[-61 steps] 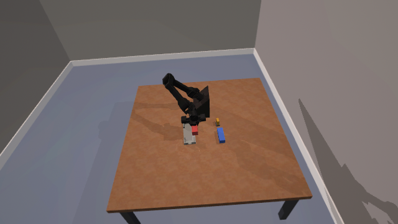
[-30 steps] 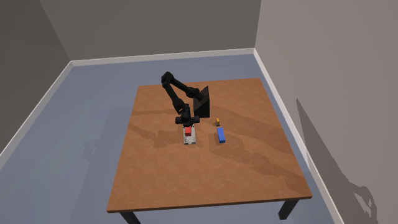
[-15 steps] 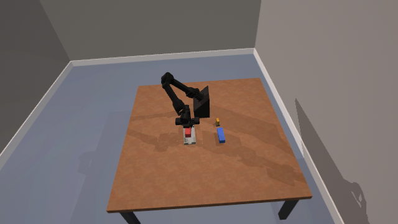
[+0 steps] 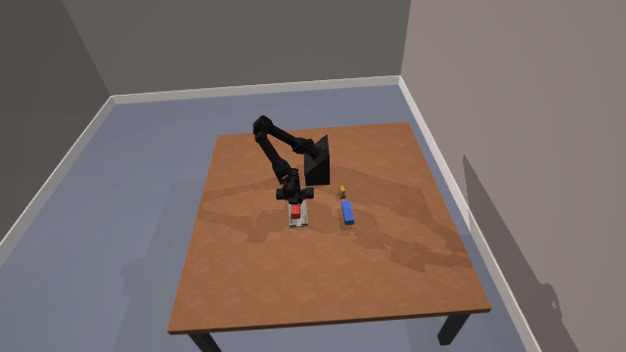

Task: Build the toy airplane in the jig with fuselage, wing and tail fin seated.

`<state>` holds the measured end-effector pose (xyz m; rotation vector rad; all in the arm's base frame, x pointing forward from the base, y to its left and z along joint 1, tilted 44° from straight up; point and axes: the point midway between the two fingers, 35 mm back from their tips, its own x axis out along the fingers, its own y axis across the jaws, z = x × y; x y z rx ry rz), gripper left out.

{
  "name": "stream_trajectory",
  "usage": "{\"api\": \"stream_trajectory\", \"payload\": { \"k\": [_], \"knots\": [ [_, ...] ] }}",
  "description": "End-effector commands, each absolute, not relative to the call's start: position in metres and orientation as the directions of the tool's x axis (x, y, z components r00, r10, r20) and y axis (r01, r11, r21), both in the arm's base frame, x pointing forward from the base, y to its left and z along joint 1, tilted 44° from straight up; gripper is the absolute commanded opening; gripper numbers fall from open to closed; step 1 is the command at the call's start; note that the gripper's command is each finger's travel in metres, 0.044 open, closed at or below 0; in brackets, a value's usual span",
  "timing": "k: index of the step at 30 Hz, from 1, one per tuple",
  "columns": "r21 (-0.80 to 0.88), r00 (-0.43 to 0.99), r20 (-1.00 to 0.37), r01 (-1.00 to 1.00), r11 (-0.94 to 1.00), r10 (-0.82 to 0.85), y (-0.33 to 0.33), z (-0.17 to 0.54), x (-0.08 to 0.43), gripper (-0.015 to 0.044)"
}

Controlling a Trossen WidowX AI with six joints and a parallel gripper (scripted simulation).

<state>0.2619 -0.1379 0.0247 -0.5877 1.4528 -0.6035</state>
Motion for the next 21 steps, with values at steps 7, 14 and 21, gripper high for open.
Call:
{"api": "stream_trajectory", "payload": {
  "k": [7, 14, 21],
  "knots": [
    [-0.693, 0.025, -0.720, 0.021, 0.720, -0.694, -0.1411, 0.0220, 0.2610, 0.0177],
    [-0.693, 0.025, -0.720, 0.021, 0.720, -0.694, -0.1411, 0.0220, 0.2610, 0.0032],
    [-0.693, 0.025, -0.720, 0.021, 0.720, -0.694, -0.1411, 0.0220, 0.2610, 0.0216]
  ]
}}
